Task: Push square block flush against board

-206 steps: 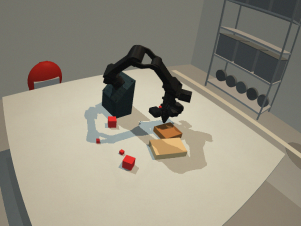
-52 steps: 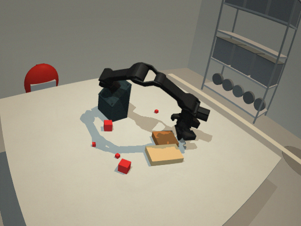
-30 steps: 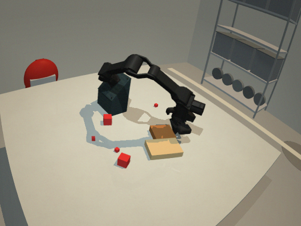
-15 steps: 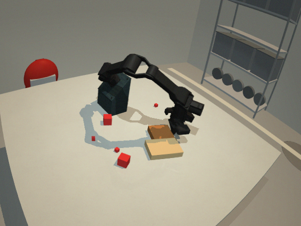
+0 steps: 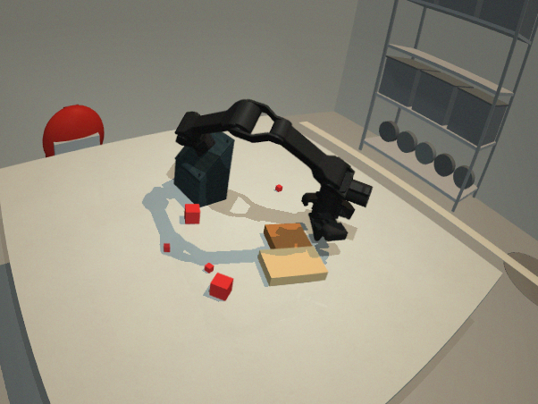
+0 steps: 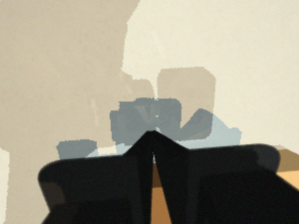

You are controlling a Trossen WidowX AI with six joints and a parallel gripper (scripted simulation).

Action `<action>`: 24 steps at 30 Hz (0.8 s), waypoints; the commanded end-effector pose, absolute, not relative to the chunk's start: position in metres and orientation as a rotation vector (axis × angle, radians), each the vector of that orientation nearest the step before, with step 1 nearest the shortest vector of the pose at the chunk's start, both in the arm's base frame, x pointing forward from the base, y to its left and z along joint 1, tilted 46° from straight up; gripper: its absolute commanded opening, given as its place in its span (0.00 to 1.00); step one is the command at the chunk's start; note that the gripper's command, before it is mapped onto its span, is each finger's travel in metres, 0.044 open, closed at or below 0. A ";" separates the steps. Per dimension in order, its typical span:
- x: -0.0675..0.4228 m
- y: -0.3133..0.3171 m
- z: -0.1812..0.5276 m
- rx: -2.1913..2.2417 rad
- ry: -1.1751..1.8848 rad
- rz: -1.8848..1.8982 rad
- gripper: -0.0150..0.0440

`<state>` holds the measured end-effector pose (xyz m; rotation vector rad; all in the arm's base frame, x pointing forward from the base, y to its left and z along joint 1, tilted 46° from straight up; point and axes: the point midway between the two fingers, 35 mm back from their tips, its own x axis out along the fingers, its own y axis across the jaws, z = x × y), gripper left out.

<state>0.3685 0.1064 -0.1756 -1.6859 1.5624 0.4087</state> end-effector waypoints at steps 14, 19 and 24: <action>0.372 0.123 -0.186 -1.685 1.561 0.410 0.25; 0.363 0.159 -0.151 -1.680 1.565 0.414 0.25; 0.363 0.159 -0.151 -1.680 1.565 0.414 0.25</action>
